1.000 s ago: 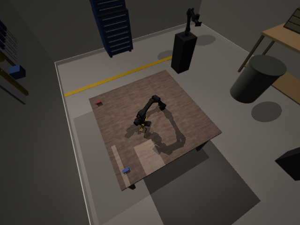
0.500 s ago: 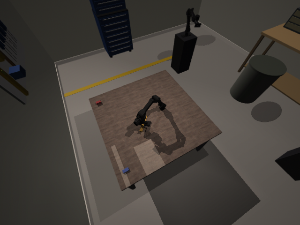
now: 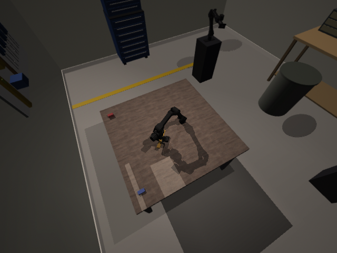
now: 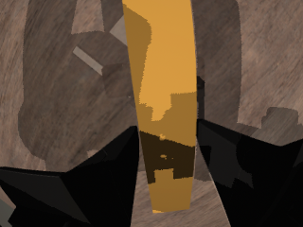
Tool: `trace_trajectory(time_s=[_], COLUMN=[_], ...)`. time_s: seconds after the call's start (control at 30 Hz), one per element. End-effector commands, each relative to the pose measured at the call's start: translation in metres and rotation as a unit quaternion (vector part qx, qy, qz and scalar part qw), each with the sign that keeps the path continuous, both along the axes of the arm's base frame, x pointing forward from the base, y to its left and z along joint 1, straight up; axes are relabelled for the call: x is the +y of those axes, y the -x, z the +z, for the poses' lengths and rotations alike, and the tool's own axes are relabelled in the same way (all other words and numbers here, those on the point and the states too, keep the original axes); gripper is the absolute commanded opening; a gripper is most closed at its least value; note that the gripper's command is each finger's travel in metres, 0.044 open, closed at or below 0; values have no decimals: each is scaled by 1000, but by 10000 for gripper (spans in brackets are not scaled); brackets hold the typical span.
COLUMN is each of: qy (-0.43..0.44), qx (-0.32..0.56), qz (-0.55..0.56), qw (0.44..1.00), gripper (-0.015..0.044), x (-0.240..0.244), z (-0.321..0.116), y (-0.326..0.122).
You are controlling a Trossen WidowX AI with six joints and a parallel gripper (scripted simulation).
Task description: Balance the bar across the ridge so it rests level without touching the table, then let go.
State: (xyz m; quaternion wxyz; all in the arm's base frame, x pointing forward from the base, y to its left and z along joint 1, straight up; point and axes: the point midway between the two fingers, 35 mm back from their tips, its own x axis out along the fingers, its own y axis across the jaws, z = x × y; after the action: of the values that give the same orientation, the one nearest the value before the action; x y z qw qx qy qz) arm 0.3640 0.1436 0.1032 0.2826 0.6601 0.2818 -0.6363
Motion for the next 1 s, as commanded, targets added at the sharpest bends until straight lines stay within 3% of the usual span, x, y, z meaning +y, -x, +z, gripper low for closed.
trace_trajectory(time_s=[0.0, 0.03, 0.37, 0.5, 0.77, 0.97], qy=[0, 0, 0, -1, -7, -7], qx=[0, 0, 0, -1, -18, -18], qz=[0, 0, 0, 0, 0, 0], qw=[1000, 1000, 1000, 1000, 1000, 1000], gripper=[185, 185, 440, 440, 440, 440], x=[0, 0, 0, 0, -1, -2], z=[0, 0, 0, 8, 98, 100], y=[0, 0, 0, -1, 4, 4])
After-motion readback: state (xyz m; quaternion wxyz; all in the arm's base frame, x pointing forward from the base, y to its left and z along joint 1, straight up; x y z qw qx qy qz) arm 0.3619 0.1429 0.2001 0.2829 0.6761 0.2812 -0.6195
